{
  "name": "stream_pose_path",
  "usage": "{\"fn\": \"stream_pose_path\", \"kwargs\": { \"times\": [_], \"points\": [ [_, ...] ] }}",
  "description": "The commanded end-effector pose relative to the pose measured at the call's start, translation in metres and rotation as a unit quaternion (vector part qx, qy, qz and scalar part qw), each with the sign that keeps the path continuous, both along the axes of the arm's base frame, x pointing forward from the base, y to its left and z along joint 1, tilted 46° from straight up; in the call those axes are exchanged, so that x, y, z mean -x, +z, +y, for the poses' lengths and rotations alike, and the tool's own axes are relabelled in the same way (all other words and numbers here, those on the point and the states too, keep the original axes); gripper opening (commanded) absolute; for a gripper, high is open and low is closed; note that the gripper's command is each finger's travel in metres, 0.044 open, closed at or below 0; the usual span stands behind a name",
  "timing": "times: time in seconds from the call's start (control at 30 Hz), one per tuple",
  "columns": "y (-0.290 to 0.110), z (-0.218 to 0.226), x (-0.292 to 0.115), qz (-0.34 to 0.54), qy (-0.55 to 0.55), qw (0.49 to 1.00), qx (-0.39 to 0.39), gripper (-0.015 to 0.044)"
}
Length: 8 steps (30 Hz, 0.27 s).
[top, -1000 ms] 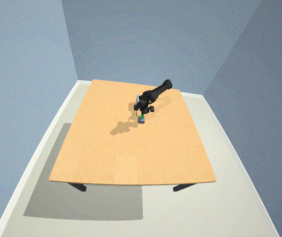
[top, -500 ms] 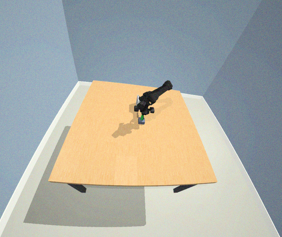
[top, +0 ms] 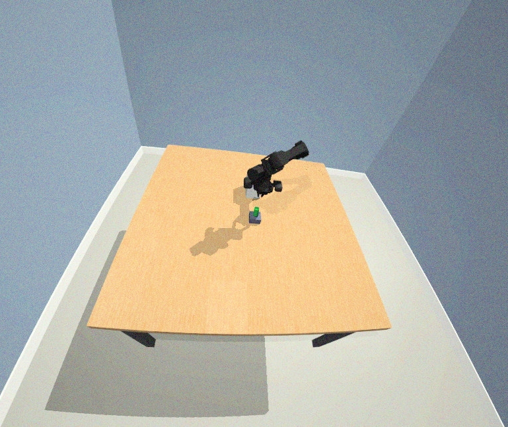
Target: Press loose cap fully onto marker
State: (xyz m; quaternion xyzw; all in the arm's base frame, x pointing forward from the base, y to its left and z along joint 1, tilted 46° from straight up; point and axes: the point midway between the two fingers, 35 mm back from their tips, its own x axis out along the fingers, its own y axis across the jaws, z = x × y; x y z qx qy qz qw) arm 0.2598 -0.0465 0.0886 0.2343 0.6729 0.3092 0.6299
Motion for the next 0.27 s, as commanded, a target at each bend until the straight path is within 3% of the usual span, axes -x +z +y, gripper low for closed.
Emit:
{"fn": "stream_pose_path", "kwargs": {
  "times": [0.0,0.23],
  "points": [
    [0.0013,-0.0021,-0.0002,-0.001,0.003,1.0,0.001,0.0158],
    [0.0013,-0.0021,-0.0002,-0.001,0.003,1.0,0.001,0.0341]
  ]
}}
